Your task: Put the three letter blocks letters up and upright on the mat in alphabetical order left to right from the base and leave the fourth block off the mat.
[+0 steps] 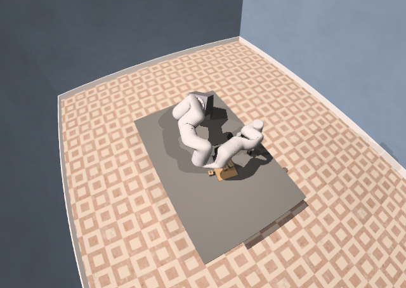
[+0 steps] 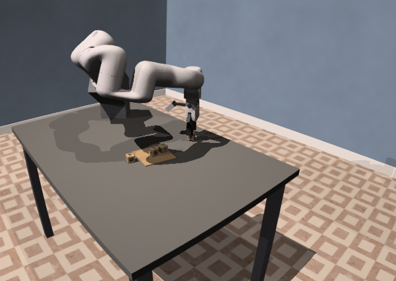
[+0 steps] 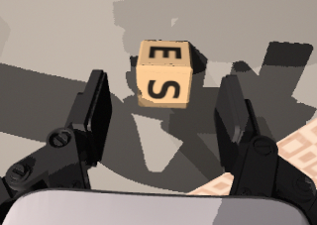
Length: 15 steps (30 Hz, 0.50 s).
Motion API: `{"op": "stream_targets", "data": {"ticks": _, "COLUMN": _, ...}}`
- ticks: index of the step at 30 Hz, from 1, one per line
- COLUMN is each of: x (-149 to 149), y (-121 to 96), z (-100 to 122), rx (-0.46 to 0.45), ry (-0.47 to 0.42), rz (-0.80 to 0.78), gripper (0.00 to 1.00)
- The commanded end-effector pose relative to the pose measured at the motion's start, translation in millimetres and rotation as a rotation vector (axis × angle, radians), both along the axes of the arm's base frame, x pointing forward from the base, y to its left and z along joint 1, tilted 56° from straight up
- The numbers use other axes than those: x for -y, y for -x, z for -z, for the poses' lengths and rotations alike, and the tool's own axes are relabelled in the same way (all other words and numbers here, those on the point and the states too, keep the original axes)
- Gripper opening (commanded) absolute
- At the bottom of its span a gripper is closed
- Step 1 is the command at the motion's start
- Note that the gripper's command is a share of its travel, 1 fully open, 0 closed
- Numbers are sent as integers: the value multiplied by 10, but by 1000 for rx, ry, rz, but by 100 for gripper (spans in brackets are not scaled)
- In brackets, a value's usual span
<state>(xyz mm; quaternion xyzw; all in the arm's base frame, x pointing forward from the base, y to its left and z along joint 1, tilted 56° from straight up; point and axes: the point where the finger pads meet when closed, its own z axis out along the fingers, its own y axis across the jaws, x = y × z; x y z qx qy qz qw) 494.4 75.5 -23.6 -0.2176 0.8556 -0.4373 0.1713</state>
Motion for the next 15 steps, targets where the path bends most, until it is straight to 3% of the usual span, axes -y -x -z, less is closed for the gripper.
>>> {"op": "stream_targets", "data": {"ticks": 1, "x": 18, "y": -31, "z": 30, "rx": 1, "ry": -2, "rz": -4, "gripper": 69}}
{"op": "stream_targets", "data": {"ticks": 15, "x": 155, "y": -130, "z": 144, "rx": 1, "ry": -2, "rz": -4, "gripper": 69}}
